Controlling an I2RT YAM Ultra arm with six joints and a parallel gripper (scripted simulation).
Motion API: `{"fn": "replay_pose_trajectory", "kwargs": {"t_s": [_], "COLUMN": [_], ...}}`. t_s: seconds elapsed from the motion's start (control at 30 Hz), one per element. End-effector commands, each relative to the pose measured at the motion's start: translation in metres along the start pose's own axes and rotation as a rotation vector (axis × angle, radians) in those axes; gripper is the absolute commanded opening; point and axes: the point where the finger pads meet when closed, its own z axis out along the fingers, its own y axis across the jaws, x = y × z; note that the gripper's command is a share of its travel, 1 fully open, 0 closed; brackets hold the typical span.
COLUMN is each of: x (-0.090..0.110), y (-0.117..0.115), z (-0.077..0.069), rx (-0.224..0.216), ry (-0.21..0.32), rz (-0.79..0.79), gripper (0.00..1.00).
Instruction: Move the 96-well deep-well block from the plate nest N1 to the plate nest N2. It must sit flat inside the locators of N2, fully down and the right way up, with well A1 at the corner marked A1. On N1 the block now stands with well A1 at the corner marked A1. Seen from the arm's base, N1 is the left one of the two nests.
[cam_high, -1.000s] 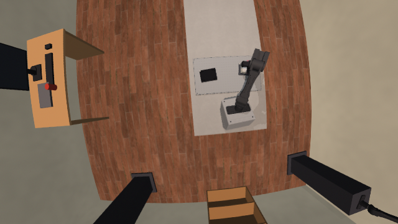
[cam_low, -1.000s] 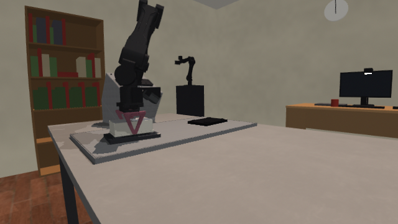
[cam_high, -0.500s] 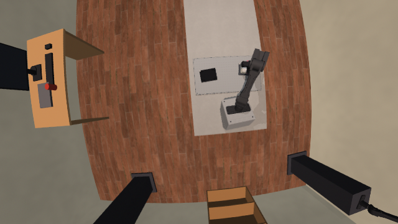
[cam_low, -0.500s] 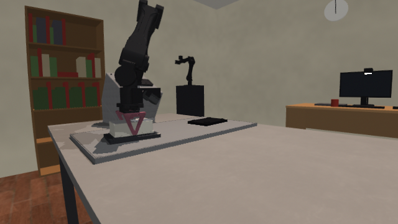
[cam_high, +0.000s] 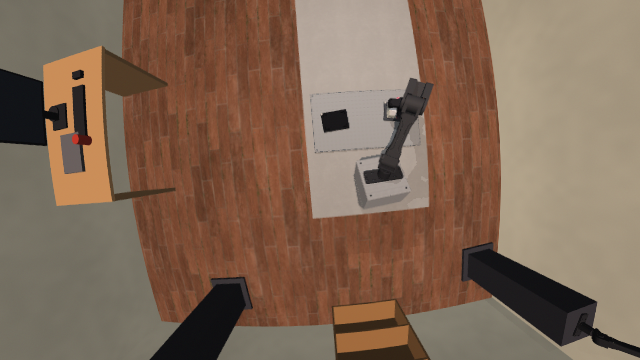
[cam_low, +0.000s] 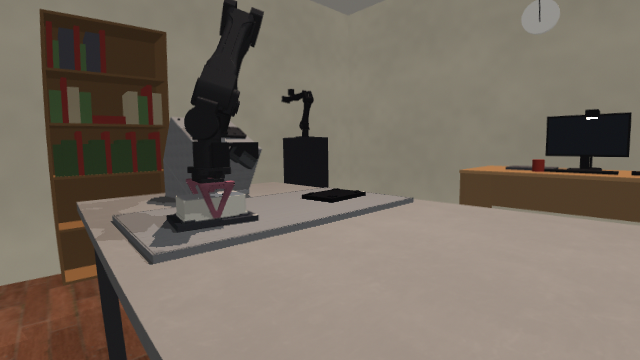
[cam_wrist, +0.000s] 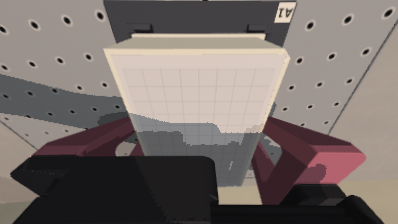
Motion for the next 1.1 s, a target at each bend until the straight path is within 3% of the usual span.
{"fn": "replay_pose_trajectory", "kwargs": {"t_s": [0.0,0.13,0.17,0.9,1.07], "x": [0.001,0.001,0.001,0.001,0.001], "y": [-0.004,-0.004,-0.004,-0.004,-0.004], "z": [-0.004,-0.004,-0.004,-0.004,-0.017], "rx": [0.012,0.012,0.012,0.012,0.012], "ry": [0.005,0.005,0.005,0.005,0.005], "rz": [0.002,0.002,0.002,0.002,0.002], "gripper": [0.0,0.0,1.0,1.0,1.0]}}
